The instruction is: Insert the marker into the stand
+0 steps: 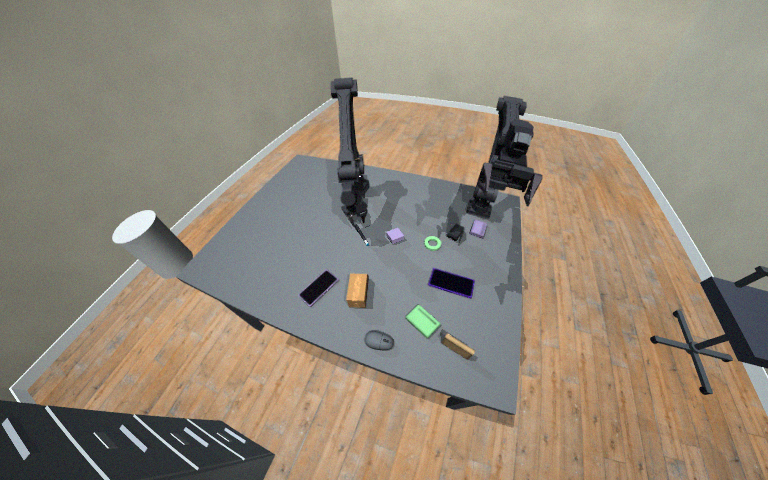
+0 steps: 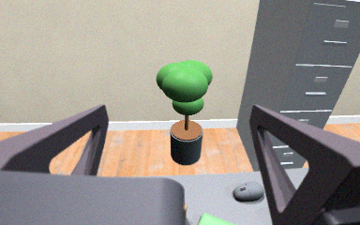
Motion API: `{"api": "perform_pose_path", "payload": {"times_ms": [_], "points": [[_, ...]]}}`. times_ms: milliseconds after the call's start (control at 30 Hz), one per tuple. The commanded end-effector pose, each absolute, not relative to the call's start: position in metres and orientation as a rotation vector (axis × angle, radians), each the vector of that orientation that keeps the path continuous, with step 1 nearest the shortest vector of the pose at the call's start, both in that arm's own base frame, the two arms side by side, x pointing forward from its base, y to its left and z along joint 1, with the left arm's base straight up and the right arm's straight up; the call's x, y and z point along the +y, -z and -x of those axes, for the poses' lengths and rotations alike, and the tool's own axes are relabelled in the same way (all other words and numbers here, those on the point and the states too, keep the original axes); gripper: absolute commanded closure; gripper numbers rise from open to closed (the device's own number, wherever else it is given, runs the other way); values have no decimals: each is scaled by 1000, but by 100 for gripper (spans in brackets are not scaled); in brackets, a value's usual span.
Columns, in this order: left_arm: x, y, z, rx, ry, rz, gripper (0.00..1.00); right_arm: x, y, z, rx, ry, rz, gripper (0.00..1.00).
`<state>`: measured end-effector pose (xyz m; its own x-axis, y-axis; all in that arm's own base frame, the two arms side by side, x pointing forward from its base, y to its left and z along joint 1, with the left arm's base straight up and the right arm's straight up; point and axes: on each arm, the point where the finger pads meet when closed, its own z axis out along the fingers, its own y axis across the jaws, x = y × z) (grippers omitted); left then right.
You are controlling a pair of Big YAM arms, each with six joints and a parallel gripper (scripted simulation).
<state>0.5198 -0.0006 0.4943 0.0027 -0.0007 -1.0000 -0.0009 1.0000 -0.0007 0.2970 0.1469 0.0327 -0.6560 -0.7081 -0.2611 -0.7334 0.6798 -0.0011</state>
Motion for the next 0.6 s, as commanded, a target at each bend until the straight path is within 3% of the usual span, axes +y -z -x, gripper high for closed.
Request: {"api": "perform_pose_path", "payload": {"times_ms": [0,567], "points": [[-5,-499,-521,1552,14,-1,0,154,-20,-301,2641,-156,1155,51],[-5,-499,-521,1552,14,-1,0,159,6,-305,2646,-153,1157,51]]}}
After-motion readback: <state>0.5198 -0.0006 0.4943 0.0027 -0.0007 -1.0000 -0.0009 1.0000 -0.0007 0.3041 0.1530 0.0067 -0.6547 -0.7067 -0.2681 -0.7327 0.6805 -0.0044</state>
